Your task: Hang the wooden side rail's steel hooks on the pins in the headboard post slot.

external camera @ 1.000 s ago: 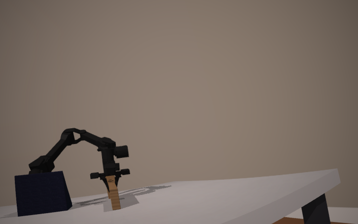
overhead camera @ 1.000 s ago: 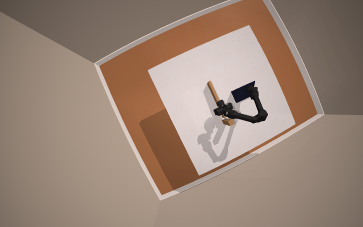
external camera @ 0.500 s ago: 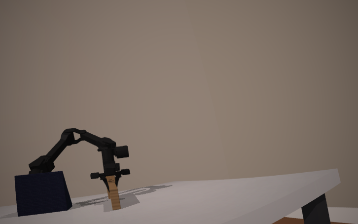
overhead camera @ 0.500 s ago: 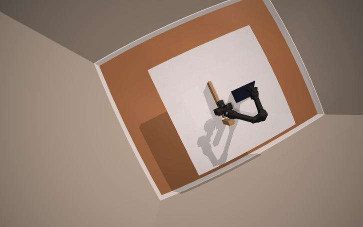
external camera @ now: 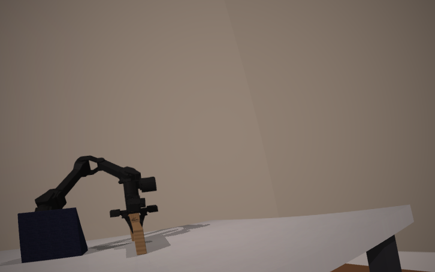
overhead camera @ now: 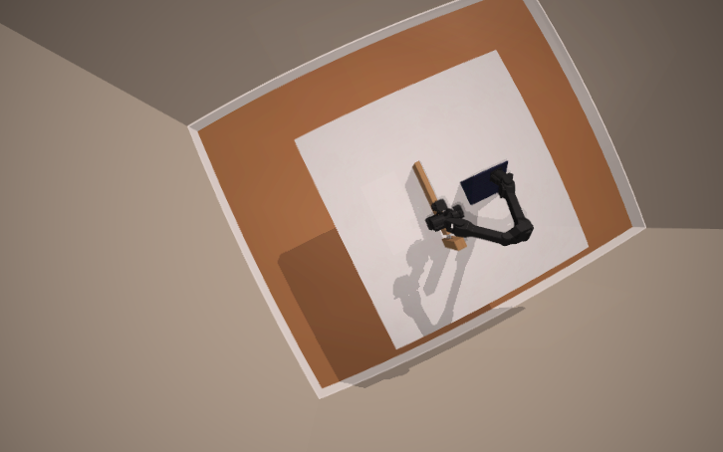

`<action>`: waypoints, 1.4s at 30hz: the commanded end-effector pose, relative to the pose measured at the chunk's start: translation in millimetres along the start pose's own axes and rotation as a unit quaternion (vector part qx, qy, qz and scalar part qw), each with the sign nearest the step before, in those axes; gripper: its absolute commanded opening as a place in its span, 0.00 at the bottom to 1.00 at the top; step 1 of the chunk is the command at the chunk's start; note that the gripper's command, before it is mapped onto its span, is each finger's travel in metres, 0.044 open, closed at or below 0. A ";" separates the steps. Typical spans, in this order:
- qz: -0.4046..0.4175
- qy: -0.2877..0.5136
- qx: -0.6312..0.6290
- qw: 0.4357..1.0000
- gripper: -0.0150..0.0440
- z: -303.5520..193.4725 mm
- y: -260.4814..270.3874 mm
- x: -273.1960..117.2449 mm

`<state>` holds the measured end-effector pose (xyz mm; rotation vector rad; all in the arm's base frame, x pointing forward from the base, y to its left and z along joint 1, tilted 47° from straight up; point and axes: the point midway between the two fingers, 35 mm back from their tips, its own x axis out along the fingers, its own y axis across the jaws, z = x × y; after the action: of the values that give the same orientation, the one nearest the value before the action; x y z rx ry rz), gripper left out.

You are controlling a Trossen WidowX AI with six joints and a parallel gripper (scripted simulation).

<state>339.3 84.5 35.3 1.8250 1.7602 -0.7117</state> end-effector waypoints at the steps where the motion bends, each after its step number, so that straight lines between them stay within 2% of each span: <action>1: 0.006 0.000 0.000 1.000 0.25 -1.2 3.2 -3.5; 42: 0.006 0.000 0.000 1.000 0.25 -5.8 3.1 -3.4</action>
<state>339.6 87.7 38.6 1.8240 1.7587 -0.7091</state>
